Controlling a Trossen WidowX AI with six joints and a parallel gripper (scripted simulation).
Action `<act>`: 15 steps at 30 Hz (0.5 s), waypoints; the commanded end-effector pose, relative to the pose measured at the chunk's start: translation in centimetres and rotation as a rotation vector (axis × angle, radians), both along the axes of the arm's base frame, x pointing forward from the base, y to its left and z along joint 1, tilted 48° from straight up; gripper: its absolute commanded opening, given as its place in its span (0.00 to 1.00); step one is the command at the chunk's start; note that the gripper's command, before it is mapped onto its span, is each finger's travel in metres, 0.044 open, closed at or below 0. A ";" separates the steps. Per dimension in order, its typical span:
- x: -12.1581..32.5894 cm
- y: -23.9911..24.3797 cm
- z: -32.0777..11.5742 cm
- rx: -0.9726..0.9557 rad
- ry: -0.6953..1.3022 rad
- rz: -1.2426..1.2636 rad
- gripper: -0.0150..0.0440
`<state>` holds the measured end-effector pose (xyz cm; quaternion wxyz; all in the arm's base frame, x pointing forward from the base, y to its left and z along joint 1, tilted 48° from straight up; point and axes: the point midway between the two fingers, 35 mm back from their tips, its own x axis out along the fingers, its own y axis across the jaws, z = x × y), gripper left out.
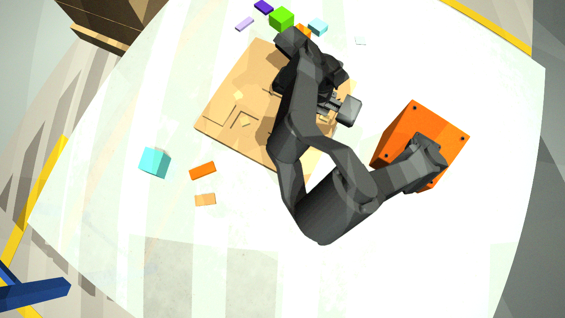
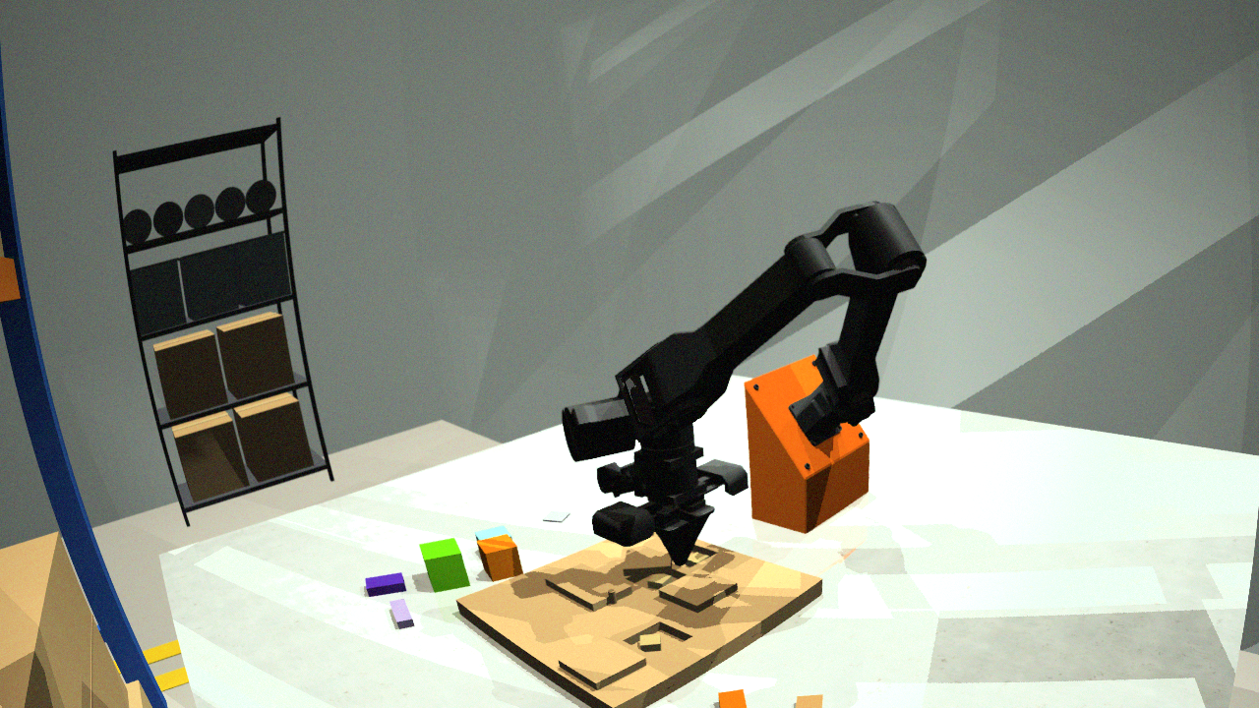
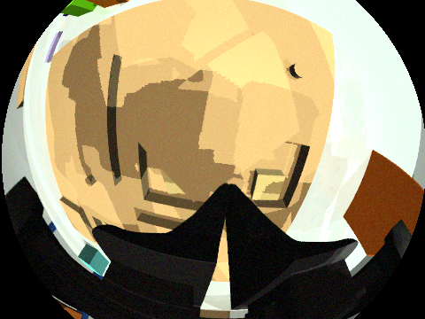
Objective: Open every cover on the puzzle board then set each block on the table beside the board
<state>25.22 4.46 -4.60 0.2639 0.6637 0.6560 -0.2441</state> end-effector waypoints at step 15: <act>2.0 -0.6 -0.5 0.004 0.001 -0.005 0.25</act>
